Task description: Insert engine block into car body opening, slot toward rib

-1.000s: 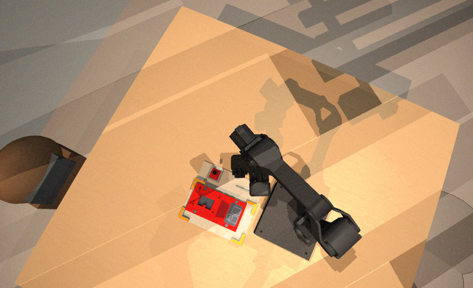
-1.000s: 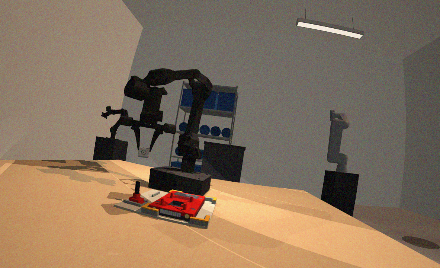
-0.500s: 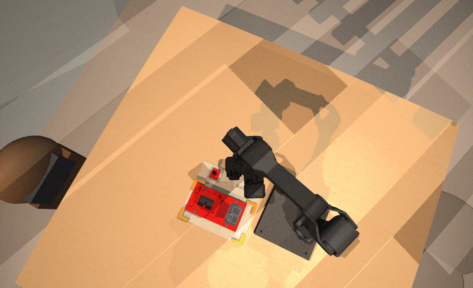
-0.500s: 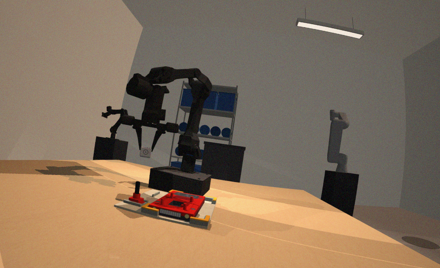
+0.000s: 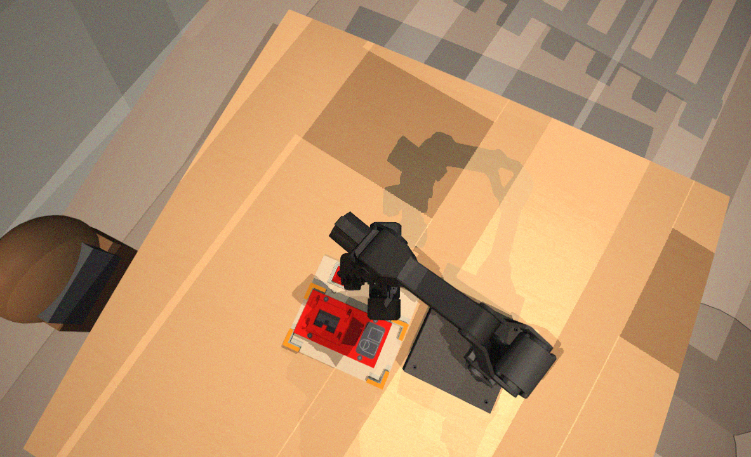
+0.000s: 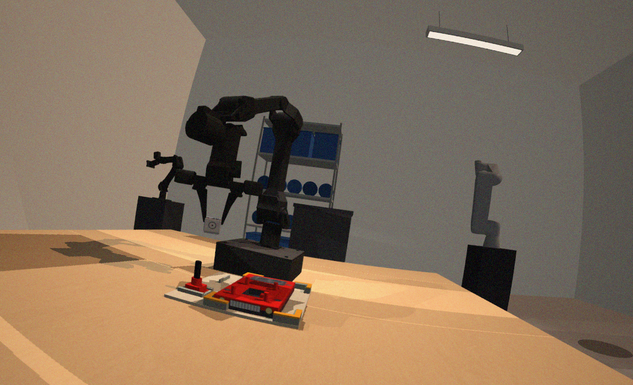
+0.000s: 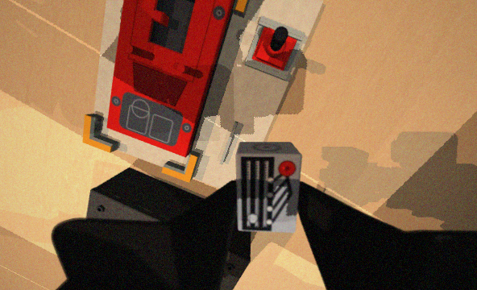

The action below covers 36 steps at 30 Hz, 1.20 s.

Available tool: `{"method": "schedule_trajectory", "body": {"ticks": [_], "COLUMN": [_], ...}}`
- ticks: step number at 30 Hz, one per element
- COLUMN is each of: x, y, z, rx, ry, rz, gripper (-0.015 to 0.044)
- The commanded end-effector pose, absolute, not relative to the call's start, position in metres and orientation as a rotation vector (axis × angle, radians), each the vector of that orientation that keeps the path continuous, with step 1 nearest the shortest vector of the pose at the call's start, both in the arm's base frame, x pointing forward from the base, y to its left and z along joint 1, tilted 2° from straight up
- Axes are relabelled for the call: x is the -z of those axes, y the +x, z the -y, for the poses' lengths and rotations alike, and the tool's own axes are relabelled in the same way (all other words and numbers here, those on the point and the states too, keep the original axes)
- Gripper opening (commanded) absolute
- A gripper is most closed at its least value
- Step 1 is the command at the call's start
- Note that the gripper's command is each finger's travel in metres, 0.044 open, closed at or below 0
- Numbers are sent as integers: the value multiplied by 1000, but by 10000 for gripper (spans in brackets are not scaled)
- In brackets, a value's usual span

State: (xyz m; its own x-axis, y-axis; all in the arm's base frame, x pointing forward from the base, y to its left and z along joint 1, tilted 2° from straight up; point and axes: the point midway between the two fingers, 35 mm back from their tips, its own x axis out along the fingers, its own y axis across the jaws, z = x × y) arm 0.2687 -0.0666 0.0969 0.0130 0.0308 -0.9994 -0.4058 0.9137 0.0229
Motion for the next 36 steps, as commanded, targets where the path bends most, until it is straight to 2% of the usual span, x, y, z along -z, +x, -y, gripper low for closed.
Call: {"method": "schedule_trajectory", "body": {"ticks": [1,36], "x": [-95,-65], "y": [278,330], "z": [61,-20], "rx": [-322,-164], "ry": [-290,-119], "rz": [-1526,-1530], "gripper": [0,0]}}
